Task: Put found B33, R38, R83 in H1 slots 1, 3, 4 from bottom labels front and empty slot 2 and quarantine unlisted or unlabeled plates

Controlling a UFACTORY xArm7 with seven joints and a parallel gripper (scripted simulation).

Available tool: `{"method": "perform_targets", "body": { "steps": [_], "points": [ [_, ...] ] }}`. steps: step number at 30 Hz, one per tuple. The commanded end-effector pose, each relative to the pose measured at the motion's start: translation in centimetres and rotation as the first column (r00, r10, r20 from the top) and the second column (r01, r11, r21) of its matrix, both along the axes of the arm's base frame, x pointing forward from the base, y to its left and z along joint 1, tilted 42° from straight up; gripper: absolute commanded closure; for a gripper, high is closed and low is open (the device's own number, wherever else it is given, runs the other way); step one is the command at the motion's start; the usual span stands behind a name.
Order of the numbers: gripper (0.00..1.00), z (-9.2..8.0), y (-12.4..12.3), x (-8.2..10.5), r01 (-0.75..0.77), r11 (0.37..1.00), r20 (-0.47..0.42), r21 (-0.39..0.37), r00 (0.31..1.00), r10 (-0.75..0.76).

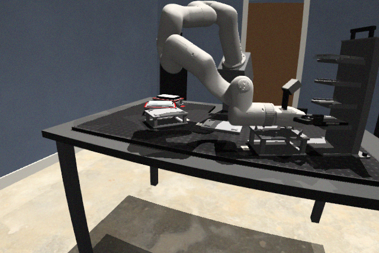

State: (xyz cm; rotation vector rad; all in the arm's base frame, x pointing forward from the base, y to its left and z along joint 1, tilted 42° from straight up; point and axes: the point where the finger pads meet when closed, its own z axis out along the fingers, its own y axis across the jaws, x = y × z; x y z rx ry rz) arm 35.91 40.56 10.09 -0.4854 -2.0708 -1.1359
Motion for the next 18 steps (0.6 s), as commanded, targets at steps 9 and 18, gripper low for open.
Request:
{"method": "perform_targets", "body": {
  "steps": [9,18],
  "points": [
    [1.00,-0.09,0.59,-0.35,-0.003,1.000,0.001,0.001,1.000,0.003],
    [1.00,-0.22,0.89,-0.50,-0.003,1.000,0.001,0.001,1.000,0.003]
  ]
}}
